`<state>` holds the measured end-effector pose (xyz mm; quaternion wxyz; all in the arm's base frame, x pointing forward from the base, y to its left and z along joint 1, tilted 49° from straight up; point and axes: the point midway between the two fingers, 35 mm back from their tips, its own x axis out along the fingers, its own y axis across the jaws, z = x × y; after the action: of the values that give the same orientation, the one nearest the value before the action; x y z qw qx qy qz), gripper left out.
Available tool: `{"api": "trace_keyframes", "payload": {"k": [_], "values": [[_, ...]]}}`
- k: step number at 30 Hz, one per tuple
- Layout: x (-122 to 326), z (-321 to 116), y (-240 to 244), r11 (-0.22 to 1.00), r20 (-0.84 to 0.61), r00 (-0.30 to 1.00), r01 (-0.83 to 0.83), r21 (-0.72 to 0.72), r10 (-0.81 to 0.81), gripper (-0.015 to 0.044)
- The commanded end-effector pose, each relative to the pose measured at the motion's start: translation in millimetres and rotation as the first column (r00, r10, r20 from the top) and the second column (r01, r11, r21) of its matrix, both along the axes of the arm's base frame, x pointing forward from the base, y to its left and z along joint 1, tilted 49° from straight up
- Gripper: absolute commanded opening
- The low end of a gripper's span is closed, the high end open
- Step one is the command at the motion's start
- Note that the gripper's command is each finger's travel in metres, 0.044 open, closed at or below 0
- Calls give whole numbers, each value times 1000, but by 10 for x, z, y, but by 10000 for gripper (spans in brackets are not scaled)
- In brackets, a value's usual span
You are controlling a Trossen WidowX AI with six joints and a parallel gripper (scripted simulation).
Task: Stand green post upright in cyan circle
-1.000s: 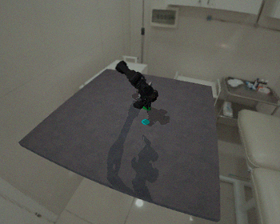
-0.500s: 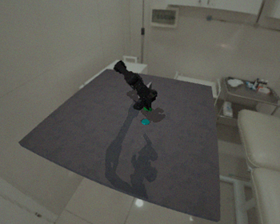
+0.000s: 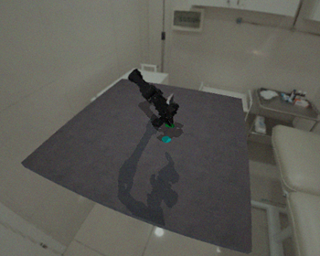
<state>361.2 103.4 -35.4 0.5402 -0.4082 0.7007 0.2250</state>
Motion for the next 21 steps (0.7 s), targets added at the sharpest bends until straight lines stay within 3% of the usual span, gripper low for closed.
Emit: {"api": "trace_keyframes", "payload": {"k": [1, 21], "values": [[-16, -18, -10, 1000, 3, 1000, -3, 31, 3, 23], [-4, -42, -27, 986, 60, 998, -19, 167, 9, 23]]}}
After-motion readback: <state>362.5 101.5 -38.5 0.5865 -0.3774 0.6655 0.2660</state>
